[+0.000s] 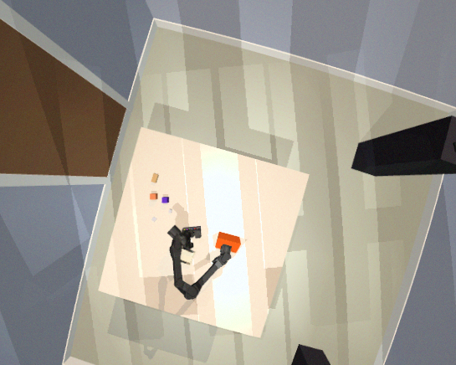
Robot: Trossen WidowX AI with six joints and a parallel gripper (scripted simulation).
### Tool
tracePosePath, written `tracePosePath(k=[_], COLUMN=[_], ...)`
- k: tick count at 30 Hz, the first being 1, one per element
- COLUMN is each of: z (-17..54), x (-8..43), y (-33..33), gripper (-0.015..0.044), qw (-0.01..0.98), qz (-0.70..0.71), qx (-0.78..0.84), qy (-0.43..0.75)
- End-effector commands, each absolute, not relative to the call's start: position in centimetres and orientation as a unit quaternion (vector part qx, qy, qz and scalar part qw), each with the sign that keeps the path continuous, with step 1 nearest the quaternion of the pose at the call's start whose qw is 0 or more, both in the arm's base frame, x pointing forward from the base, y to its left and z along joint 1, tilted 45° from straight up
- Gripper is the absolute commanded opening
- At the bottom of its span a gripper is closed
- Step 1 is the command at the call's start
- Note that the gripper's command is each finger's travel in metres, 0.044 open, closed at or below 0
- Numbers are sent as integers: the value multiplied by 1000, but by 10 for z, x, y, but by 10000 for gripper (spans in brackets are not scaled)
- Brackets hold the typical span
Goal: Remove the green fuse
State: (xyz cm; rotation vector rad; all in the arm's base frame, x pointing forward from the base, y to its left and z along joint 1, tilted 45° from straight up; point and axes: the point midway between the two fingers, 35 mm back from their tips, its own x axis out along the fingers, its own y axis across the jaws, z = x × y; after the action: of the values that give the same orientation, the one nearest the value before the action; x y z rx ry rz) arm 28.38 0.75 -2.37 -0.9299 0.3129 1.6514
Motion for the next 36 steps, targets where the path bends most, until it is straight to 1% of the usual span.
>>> tracePosePath(k=[1, 36], z=[-22, -10], x=[284, 285], y=[6, -6], gripper=[0, 0], qw=[572, 573], qz=[705, 705], qx=[-398, -397], qy=[133, 133])
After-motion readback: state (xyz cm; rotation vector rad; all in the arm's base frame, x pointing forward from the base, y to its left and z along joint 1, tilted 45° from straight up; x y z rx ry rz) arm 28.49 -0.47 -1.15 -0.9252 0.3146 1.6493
